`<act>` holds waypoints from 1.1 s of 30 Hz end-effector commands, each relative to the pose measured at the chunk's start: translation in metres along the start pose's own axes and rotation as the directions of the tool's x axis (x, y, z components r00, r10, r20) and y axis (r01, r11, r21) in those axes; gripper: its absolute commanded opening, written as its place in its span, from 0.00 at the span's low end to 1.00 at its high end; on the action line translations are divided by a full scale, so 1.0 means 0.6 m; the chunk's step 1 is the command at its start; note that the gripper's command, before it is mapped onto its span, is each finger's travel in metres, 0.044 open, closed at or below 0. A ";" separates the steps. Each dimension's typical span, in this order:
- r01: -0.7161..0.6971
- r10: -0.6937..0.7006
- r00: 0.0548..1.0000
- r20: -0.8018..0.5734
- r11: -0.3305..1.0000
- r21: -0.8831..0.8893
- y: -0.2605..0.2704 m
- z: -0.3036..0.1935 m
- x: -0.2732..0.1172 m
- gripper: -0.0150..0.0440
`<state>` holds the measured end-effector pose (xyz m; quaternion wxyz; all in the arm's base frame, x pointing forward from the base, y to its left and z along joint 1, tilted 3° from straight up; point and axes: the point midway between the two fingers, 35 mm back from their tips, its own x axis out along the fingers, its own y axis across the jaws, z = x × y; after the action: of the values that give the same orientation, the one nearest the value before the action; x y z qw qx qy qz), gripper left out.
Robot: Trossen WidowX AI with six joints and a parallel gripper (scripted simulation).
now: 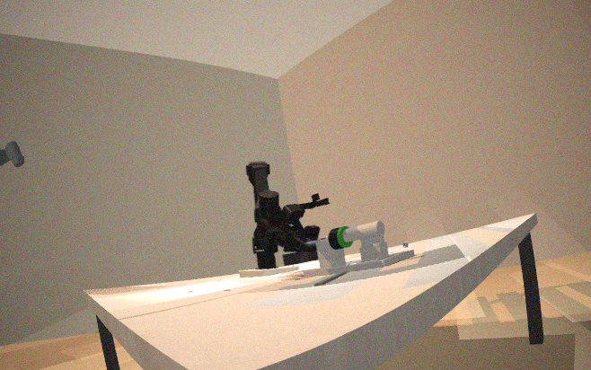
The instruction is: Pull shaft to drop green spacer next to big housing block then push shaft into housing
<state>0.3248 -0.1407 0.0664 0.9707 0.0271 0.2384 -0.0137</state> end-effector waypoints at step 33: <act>-0.002 0.002 1.000 0.001 1.000 -0.004 0.000 -0.003 -0.006 0.25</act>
<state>0.3215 -0.1406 0.0662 0.9706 0.0271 0.2386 -0.0137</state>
